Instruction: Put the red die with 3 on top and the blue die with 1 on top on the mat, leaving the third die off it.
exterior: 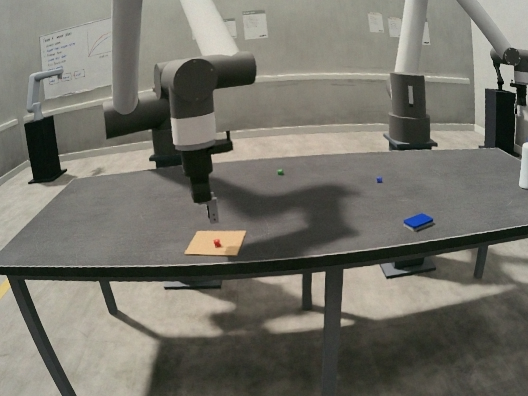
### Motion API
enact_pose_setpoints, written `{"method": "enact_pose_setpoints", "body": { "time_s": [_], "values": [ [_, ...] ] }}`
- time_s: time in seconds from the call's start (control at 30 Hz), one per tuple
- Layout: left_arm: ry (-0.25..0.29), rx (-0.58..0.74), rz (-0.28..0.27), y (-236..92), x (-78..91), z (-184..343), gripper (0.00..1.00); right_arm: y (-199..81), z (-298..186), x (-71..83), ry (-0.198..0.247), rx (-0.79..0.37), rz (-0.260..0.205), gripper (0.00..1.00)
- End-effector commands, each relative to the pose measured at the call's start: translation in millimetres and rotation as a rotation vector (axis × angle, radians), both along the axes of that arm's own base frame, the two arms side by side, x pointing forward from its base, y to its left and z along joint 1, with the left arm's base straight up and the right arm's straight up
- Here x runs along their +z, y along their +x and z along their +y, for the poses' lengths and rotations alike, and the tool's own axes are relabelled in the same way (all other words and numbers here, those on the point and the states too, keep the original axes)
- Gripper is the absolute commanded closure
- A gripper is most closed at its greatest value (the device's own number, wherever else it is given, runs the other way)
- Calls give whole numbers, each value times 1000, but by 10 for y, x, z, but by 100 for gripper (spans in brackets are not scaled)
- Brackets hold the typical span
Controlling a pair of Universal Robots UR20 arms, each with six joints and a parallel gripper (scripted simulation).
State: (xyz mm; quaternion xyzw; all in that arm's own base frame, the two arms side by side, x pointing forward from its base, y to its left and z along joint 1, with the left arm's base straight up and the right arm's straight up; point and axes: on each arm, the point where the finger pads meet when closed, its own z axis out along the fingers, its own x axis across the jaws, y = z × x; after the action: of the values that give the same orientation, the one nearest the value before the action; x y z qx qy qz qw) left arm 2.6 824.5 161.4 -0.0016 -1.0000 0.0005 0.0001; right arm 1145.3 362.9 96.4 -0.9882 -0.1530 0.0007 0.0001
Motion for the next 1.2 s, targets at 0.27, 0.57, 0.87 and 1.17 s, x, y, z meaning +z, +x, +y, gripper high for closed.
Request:
{"method": "enact_pose_setpoints", "body": {
  "time_s": [0.27,0.57,0.87,1.17],
  "values": [
    [1,0,0,1,5,4,0,4,4,11,0,-5,-1,36],
    [1,0,0,1,5,4,0,4,4,11,0,-5,-1,36],
    [1,0,0,1,5,4,0,4,4,4,0,-5,-1,36],
    [1,0,0,1,5,4,0,4,5,-55,0,-5,-1,36]
  ]
}}
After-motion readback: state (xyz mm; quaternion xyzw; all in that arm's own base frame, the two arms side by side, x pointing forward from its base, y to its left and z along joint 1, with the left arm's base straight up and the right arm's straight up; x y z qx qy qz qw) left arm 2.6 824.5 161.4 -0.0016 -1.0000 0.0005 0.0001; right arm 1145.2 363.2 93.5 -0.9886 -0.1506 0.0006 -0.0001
